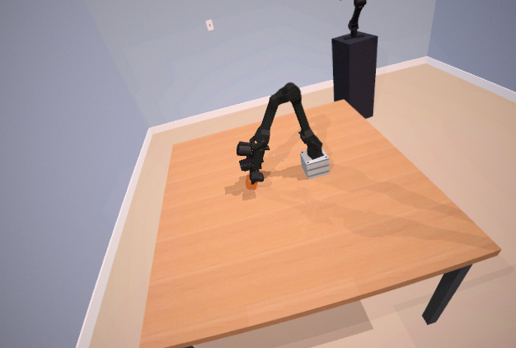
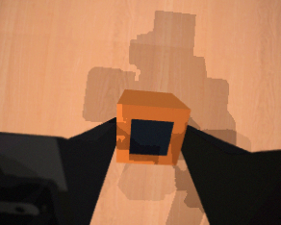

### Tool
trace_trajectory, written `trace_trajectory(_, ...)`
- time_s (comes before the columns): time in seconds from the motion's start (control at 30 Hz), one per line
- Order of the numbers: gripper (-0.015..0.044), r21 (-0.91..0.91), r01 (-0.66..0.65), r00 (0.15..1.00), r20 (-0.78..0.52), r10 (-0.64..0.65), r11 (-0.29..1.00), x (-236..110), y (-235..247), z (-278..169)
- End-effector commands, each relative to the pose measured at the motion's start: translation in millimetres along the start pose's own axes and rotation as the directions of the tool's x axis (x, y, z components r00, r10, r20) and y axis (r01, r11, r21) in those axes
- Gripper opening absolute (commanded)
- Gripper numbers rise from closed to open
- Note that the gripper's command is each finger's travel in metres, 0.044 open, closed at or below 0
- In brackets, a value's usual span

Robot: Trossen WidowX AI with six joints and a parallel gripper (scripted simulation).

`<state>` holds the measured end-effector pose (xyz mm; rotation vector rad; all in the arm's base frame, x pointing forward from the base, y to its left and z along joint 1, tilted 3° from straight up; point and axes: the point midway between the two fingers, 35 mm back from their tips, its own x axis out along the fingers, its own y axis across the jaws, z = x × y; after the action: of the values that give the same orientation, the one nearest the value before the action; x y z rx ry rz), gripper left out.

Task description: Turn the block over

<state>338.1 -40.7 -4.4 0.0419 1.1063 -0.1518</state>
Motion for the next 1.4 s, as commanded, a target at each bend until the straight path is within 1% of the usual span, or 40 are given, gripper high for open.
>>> trace_trajectory(0.0,0.0000,-0.005,0.005,0.998,0.069,-0.004,1.000,-5.0,-0.9,1.0)
trace_trajectory(0.1,0.0000,-0.005,0.005,0.994,0.106,-0.005,1.000,-6.7,-1.0,-0.1)
trace_trajectory(0.27,0.0000,-0.005,0.005,0.994,0.110,-0.004,1.000,-6.3,-1.0,-0.1)
trace_trajectory(0.67,0.0000,-0.005,0.003,0.967,0.255,-0.001,1.000,21.2,0.2,0.7)
trace_trajectory(1.0,0.0000,-0.005,0.002,0.926,0.377,0.000,1.000,32.5,0.3,-3.5)
trace_trajectory(1.37,0.0000,-0.005,0.003,0.864,0.504,0.000,1.000,30.7,-0.4,-11.2)
